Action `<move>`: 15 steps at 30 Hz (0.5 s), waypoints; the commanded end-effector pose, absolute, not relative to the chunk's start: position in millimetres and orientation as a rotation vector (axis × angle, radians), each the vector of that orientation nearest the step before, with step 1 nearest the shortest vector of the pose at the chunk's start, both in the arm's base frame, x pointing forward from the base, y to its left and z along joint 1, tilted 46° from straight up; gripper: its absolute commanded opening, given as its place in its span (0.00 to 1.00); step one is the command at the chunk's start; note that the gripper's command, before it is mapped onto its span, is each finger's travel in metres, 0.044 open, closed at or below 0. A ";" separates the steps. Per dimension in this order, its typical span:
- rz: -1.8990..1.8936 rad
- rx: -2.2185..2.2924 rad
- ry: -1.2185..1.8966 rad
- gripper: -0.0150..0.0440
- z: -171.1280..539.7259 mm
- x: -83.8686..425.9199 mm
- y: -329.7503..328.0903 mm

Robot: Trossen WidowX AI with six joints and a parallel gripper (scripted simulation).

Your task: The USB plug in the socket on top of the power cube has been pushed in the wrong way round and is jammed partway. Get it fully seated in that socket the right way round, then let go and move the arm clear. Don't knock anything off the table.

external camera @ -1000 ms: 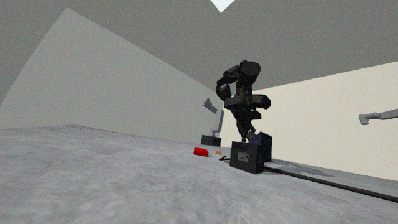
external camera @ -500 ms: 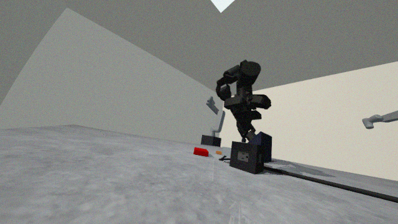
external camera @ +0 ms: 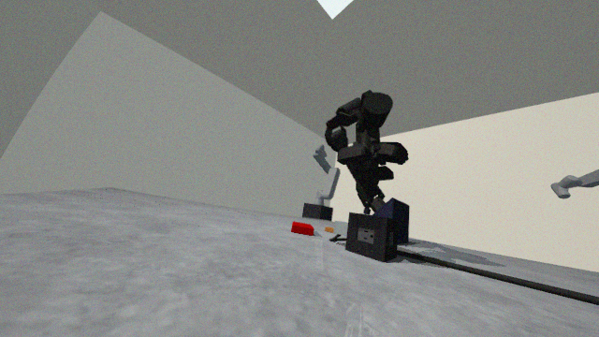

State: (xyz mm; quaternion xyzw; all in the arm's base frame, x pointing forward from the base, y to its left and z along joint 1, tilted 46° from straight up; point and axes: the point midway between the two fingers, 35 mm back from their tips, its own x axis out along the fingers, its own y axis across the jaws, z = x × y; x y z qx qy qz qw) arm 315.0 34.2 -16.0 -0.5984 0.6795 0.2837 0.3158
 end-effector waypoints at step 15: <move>0.749 -1.577 1.789 0.42 -16.0 315.1 34.2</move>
